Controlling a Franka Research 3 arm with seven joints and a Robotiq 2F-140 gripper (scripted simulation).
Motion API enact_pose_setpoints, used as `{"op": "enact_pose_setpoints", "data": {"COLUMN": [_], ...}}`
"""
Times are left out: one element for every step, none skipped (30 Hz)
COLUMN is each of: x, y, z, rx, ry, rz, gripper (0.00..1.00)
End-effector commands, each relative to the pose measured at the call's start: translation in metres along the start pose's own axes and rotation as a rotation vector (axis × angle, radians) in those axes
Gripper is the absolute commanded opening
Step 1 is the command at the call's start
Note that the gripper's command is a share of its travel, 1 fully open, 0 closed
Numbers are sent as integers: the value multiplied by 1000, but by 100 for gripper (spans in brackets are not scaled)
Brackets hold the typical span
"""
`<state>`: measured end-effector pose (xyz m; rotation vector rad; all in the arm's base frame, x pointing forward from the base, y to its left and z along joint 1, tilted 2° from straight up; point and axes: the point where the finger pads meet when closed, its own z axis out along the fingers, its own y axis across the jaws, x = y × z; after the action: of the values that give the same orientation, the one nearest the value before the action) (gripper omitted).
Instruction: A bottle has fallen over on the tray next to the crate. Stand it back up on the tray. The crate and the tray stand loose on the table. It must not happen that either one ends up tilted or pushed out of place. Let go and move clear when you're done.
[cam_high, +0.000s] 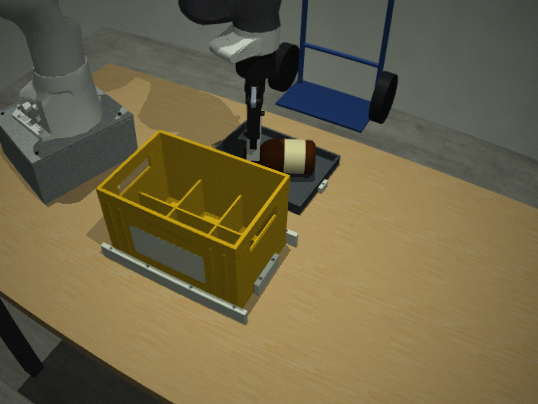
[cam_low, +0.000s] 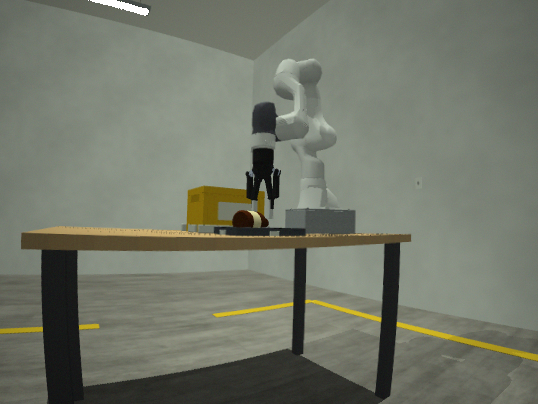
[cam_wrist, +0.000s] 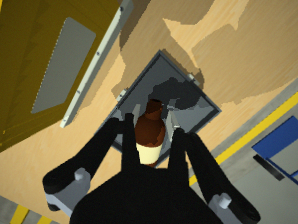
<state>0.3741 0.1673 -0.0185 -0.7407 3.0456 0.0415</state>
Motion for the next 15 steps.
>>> {"op": "enact_pose_setpoints", "data": {"x": [-3,-3,-3,-3,-3,-3,-3,-3,-3,-3,-3,-3,-3,-3,-3], "y": [0,0,0,0,0,0,0,0,0,0,0,0,0,0,0], "z": [4,5,7,8,9,11,12,13,14,14,14,15,16,17,18], "rx": [3,3,3,3,3,3,3,3,3,3,3,3,3,3,3], "ry": [-7,-7,-7,-7,-7,-7,-7,-7,-7,-7,-7,-7,-7,-7,-7], "rz": [5,5,5,5,5,5,5,5,5,5,5,5,5,5,5], "gripper": [38,38,38,38,38,38,38,38,38,38,38,38,38,38,38]}}
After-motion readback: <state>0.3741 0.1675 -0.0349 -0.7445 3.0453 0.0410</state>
